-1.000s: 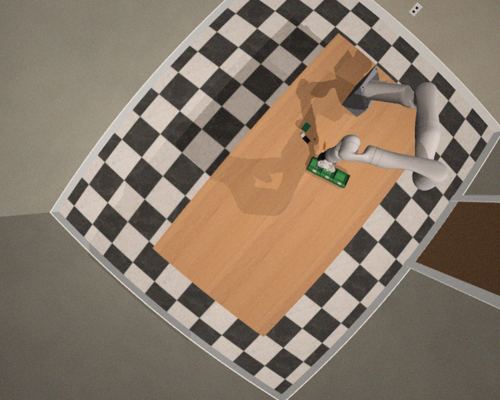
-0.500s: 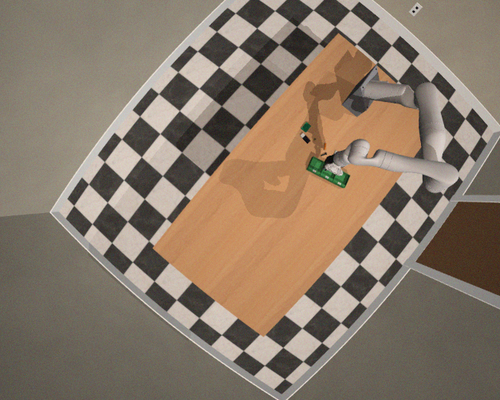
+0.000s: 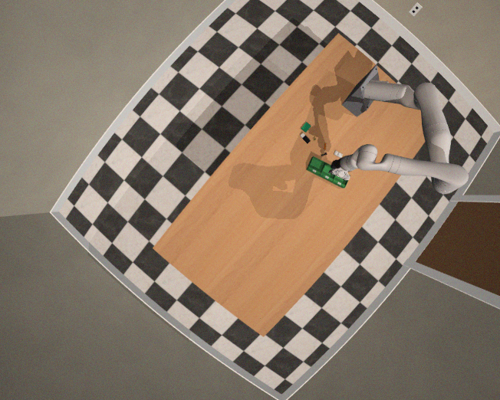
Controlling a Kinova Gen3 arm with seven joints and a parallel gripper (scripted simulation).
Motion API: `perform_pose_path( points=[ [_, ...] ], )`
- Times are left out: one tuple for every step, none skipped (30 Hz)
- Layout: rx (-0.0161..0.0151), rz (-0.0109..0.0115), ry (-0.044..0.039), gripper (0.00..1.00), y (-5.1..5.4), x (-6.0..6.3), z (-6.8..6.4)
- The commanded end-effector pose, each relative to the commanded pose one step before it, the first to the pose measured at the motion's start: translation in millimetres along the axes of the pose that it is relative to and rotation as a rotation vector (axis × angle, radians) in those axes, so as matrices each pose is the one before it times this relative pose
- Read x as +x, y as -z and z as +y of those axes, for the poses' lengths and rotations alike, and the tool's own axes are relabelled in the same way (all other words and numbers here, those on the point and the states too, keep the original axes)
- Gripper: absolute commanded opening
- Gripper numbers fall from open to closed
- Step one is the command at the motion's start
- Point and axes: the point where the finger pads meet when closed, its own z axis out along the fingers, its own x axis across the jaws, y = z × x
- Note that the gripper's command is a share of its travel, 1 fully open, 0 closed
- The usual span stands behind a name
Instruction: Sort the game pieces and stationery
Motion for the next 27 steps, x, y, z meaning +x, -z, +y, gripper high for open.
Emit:
perform_pose_path(
  points=[
    [-0.00101, -0.00034, 0.00141, 0.31, -5.72, -0.8, 0.14],
    [0.0, 0.0, 0.0, 0.31, -2.67, 0.0, 0.0],
    [0.0, 0.0, 0.0, 0.31, -2.67, 0.0, 0.0],
    [0.0, 0.0, 0.0, 0.31, -2.67, 0.0, 0.0],
    [0.0, 0.0, 0.0, 0.31, -2.67, 0.0, 0.0],
    [0.0, 0.0, 0.0, 0.31, -2.67, 0.0, 0.0],
    [0.0, 0.0, 0.0, 0.31, -2.67, 0.0, 0.0],
    [0.0, 0.0, 0.0, 0.31, -2.67, 0.0, 0.0],
    [0.0, 0.0, 0.0, 0.31, -2.67, 0.0, 0.0],
    [0.0, 0.0, 0.0, 0.31, 0.0, 0.0, 0.0],
    [0.0, 0.0, 0.0, 0.31, 0.0, 0.0, 0.0],
    [0.0, 0.0, 0.0, 0.31, -2.67, 0.0, 0.0],
    [0.0, 0.0, 0.0, 0.31, -2.67, 0.0, 0.0],
    [0.0, 0.0, 0.0, 0.31, -2.67, 0.0, 0.0],
    [0.0, 0.0, 0.0, 0.31, -2.67, 0.0, 0.0],
    [0.0, 0.0, 0.0, 0.31, -2.67, 0.0, 0.0],
    [0.0, 0.0, 0.0, 0.31, -2.67, 0.0, 0.0],
    [0.0, 0.0, 0.0, 0.31, -0.07, 0.0, 0.0],
    [0.0, 0.00001, -0.00001, 0.31, 0.08, -0.02, 0.03],
    [0.00001, -0.00001, 0.00001, 0.31, -0.03, 0.0, -0.01],
    [0.0, 0.0, 0.0, 0.31, -0.02, 0.0, -0.01],
    [0.0, 0.0, 0.0, 0.31, -0.01, 0.0, 0.0],
    [0.0, 0.0, 0.0, 0.31, -0.01, 0.0, 0.0],
    [0.0, 0.0, 0.0, 0.31, 0.0, 0.0, 0.0],
    [0.0, 0.0, 0.0, 0.31, 0.0, 0.0, 0.0],
    [0.0, 0.0, 0.0, 0.31, 0.0, 0.0, 0.0],
    [0.0, 0.0, 0.0, 0.31, 0.0, 0.0, 0.0]
  ],
)
